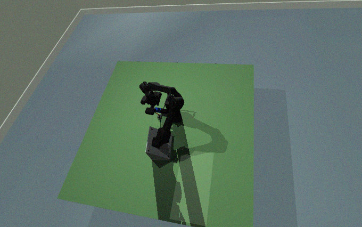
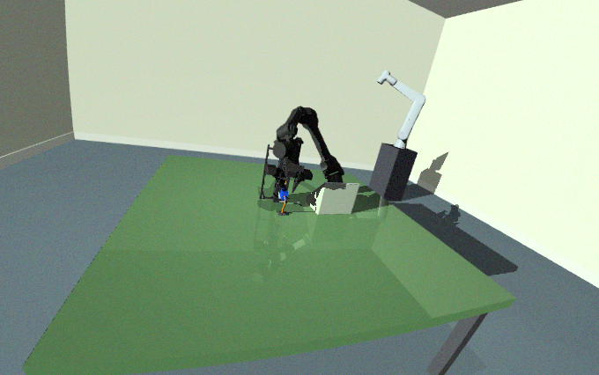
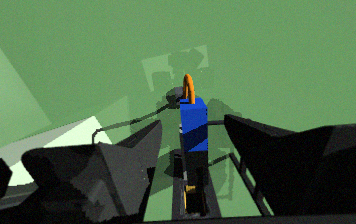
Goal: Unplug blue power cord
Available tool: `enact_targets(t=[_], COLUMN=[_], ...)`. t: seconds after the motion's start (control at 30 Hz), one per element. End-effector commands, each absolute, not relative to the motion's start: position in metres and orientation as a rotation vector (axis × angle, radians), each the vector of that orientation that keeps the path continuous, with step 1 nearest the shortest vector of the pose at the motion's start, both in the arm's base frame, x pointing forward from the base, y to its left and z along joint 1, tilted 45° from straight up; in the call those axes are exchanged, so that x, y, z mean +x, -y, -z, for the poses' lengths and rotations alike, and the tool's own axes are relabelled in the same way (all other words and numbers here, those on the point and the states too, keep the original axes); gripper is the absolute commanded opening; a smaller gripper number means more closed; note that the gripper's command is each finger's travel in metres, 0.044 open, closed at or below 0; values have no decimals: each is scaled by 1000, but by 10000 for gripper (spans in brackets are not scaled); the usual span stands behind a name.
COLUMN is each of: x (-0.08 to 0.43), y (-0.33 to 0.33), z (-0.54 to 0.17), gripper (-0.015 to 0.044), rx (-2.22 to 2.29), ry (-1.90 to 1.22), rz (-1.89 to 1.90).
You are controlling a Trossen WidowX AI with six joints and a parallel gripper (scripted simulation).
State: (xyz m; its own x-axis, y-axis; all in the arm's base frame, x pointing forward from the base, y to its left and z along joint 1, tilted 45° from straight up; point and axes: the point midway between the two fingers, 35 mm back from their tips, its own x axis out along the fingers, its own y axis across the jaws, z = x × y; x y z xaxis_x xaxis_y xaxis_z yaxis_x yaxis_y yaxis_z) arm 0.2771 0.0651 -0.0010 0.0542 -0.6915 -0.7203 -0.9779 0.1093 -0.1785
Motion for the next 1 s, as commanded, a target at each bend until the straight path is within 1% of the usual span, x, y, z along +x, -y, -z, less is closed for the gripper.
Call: enact_targets(t=[0.0, 0.07, 0.27, 0.97], x=[278, 281, 288, 288], y=[-68, -79, -115, -115], z=[3, 8, 31, 31], gripper=[394, 440, 440, 440], rx=[-1651, -1650, -1649, -1649], ry=[-1698, -1697, -1695, -1695], rz=[-529, -530, -530, -530])
